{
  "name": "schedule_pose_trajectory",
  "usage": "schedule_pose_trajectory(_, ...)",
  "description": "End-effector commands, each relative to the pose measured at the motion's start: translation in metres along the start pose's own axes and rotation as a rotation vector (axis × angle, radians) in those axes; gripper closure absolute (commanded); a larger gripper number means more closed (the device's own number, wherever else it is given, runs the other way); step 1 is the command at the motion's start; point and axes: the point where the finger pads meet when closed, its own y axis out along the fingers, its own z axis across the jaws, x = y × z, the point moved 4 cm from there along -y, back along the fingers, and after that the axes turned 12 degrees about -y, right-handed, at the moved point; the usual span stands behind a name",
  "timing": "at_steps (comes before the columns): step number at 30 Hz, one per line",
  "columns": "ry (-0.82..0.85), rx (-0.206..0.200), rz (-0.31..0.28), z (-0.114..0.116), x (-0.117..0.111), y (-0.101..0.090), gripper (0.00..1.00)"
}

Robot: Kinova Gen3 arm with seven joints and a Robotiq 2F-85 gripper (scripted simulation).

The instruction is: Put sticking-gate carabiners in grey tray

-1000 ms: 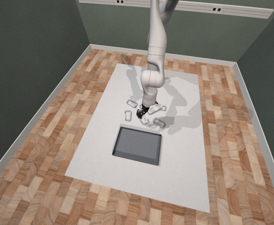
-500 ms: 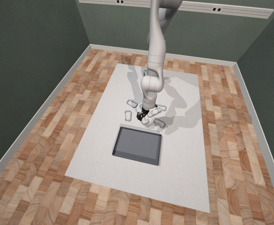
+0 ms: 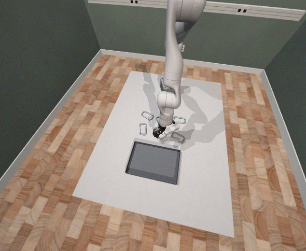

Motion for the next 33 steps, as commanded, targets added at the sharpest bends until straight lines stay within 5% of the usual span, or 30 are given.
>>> schedule_pose_trajectory(1,0.001,-0.017,-0.012,-0.003,0.005,0.019,0.00)
schedule_pose_trajectory(11,0.001,-0.017,-0.012,-0.003,0.005,0.019,0.00)
schedule_pose_trajectory(12,0.005,-0.017,-0.014,-0.004,0.005,0.041,0.00)
schedule_pose_trajectory(33,-0.001,-0.018,-0.012,-0.005,0.005,0.046,0.00)
